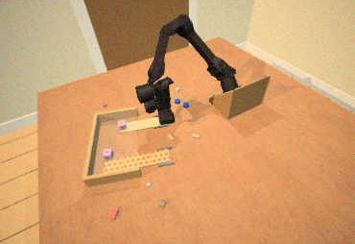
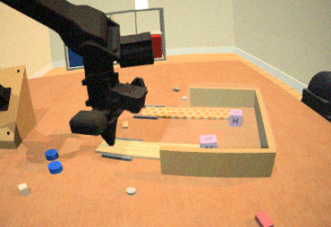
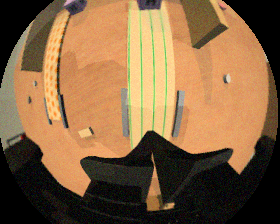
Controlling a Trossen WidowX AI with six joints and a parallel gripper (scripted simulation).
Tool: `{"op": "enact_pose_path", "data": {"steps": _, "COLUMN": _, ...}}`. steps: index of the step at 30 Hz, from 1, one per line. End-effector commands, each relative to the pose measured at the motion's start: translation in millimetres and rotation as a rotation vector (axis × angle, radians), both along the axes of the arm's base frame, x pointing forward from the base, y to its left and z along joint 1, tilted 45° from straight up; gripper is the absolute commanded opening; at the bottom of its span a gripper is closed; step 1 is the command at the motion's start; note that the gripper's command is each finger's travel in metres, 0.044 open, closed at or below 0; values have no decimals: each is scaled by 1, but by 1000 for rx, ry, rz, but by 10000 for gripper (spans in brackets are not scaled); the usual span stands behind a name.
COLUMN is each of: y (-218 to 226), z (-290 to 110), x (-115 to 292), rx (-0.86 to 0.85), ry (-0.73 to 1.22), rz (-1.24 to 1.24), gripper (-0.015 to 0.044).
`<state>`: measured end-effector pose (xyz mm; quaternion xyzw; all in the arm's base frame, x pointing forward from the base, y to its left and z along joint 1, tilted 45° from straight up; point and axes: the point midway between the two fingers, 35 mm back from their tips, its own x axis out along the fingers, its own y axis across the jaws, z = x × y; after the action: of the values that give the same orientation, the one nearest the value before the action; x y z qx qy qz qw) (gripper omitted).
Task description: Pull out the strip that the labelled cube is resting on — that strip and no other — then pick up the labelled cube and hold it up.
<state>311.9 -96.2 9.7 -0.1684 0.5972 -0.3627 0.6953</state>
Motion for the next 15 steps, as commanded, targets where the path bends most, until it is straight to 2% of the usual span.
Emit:
{"op": "enact_pose_path", "data": {"steps": 1, "y": -1, "z": -5, "x": -11, "rx": 0, "ry": 14, "rz": -13, "gripper": 0}}
{"op": "enact_pose_path", "data": {"steps": 15, "y": 3, "z": -11, "x": -31, "rx": 1, "ry": 16, "rz": -13, "gripper": 0}}
